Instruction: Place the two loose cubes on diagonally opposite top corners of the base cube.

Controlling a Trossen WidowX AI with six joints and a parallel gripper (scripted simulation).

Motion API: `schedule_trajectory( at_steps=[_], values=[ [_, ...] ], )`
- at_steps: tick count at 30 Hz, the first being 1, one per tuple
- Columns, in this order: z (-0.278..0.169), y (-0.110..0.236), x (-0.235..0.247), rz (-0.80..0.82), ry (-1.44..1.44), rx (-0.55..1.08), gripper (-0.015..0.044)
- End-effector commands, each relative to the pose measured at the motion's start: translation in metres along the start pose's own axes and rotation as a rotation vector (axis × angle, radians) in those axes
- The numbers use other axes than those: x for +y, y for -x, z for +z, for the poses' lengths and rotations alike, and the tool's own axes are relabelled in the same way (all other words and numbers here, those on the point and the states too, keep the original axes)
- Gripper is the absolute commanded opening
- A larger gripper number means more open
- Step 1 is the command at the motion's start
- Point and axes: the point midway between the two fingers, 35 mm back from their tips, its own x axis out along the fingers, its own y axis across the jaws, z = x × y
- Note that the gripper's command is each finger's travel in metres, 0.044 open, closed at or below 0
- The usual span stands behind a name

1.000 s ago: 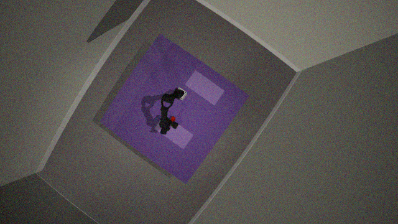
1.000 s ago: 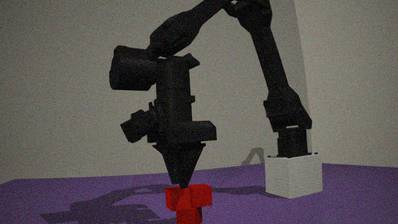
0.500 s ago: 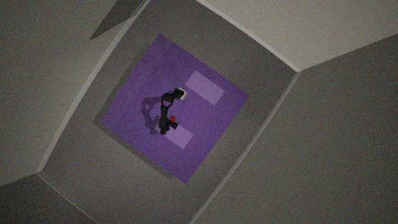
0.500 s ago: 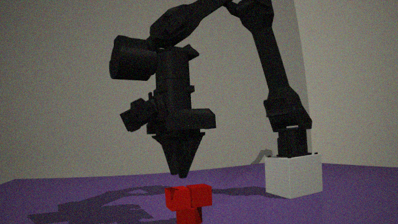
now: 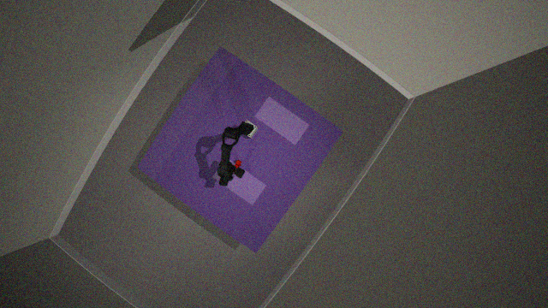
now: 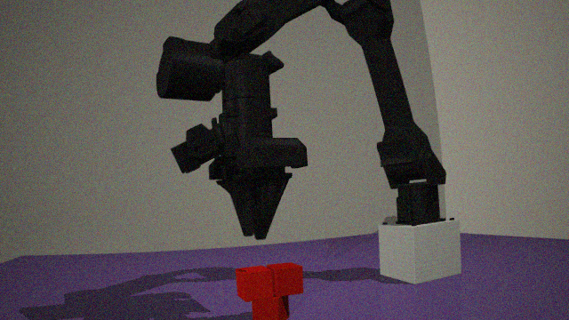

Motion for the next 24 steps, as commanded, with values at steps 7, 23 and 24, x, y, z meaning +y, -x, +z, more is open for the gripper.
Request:
schedule_trajectory(
  at_steps=[7,23,24],
  values=[
    [0.002,0.013,0.001,0.003,-0.001,-0.013,0.0205],
    [0.001,0.023,0.0,0.001,0.0,-0.007,0.04],
    [0.001,0.023,0.0,0.001,0.0,-0.007,0.04]
  ],
)
